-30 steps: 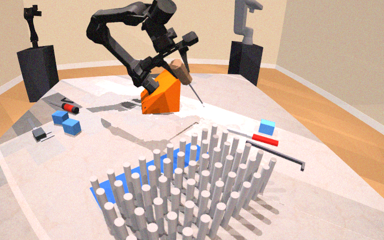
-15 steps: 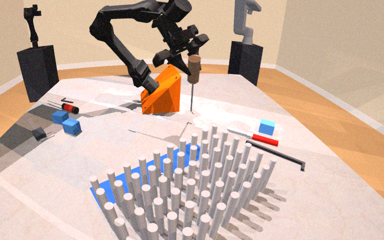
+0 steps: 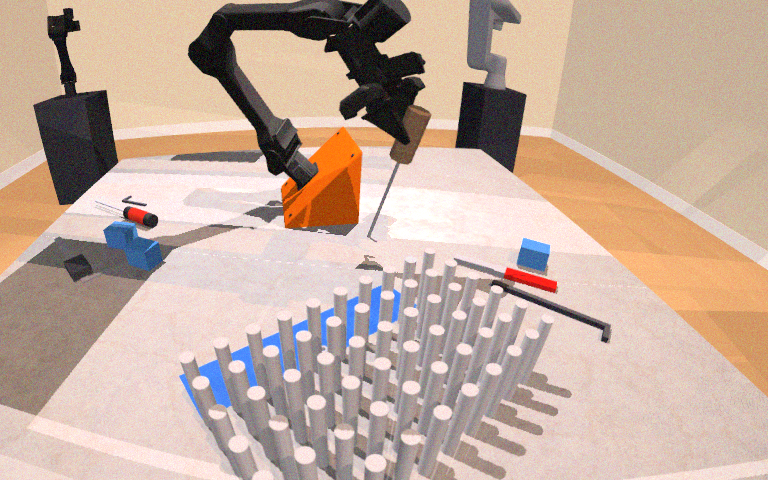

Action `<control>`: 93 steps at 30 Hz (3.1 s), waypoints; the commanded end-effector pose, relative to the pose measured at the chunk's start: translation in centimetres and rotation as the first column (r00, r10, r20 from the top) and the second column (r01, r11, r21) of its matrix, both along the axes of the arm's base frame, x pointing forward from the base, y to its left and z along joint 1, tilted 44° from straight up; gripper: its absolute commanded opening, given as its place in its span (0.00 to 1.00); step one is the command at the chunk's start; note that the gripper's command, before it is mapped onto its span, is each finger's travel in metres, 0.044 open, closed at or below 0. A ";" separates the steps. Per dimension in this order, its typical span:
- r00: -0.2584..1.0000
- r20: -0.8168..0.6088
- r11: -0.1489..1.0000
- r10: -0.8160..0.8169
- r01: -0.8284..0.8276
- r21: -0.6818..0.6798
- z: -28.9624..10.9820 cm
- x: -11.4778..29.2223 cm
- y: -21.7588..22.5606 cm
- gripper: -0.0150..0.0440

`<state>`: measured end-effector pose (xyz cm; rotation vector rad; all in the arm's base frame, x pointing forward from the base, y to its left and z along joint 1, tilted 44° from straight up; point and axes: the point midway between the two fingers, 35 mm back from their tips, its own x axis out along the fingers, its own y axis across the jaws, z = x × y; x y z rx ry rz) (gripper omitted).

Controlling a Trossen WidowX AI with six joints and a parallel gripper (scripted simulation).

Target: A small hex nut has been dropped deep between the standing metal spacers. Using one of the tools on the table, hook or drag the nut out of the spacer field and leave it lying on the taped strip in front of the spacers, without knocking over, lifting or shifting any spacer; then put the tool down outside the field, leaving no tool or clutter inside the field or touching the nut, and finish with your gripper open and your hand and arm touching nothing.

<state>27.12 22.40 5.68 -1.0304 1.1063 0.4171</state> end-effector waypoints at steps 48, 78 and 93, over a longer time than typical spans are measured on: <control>0.016 -0.655 -0.128 0.756 -0.977 -0.172 -9.2 -7.5 8.8 0.25; -0.602 -0.790 -0.839 0.117 -0.486 0.246 -15.2 -13.3 11.1 0.25; -0.652 -0.739 -0.893 -0.171 -0.214 0.396 -17.1 -15.2 11.4 0.25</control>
